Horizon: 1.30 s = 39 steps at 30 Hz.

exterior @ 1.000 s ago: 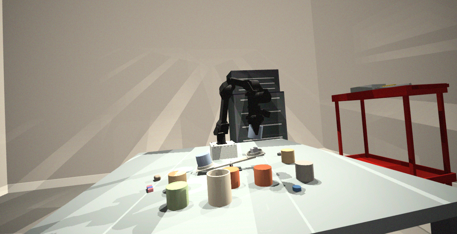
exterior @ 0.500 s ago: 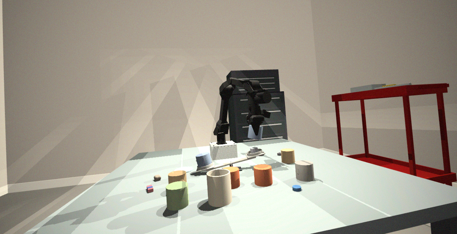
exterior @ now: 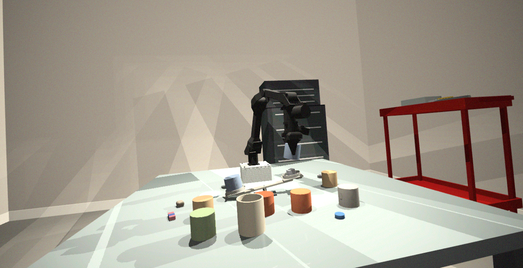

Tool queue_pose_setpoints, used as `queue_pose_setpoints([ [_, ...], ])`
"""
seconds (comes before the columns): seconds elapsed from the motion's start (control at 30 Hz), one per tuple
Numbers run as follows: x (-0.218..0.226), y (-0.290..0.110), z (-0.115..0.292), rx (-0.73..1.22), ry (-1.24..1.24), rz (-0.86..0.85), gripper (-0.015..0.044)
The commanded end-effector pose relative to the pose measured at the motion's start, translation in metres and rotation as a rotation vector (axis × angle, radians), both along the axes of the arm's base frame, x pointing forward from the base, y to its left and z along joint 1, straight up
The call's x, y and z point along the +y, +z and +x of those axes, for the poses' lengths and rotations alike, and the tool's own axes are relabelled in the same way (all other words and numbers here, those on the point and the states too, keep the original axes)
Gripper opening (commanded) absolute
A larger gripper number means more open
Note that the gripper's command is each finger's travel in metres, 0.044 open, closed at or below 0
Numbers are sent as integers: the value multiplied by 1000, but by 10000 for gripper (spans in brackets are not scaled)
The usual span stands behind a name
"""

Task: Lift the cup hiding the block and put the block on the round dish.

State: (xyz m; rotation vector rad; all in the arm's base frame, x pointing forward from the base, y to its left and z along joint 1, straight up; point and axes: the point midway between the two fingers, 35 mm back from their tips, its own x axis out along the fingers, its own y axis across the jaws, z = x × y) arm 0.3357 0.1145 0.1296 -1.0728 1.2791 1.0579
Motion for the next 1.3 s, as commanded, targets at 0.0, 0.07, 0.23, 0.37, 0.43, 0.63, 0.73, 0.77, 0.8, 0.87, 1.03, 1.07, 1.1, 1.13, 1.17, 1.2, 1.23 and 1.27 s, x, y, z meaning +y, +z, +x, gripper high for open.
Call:
queue_pose_setpoints([
  [0.0,0,0,0,-2,0,1,0],
  [0.07,0,0,0,-2,0,1,0],
  [0.23,0,0,0,-2,0,1,0],
  [0.37,0,0,0,-2,0,1,0],
  [0.43,0,0,0,-2,0,1,0],
  [0.63,0,0,0,-2,0,1,0],
  [0.73,1,-1,0,-2,0,1,0],
  [0.77,4,-3,-1,-3,0,1,0],
  [0.8,10,-6,-4,-3,1,2,0],
  [0.87,22,-15,-10,-4,1,3,0],
  [1.03,52,-36,-28,-6,1,8,0],
  [1.07,58,-40,-32,-6,2,9,0],
  [1.1,63,-45,-37,-7,2,10,0],
  [1.13,68,-49,-41,-7,2,11,0],
  [1.17,74,-53,-46,-7,2,11,0],
  [1.2,79,-57,-51,-7,2,12,0],
  [1.23,83,-62,-56,-7,2,13,0],
  [1.27,88,-66,-61,-7,2,14,0],
])
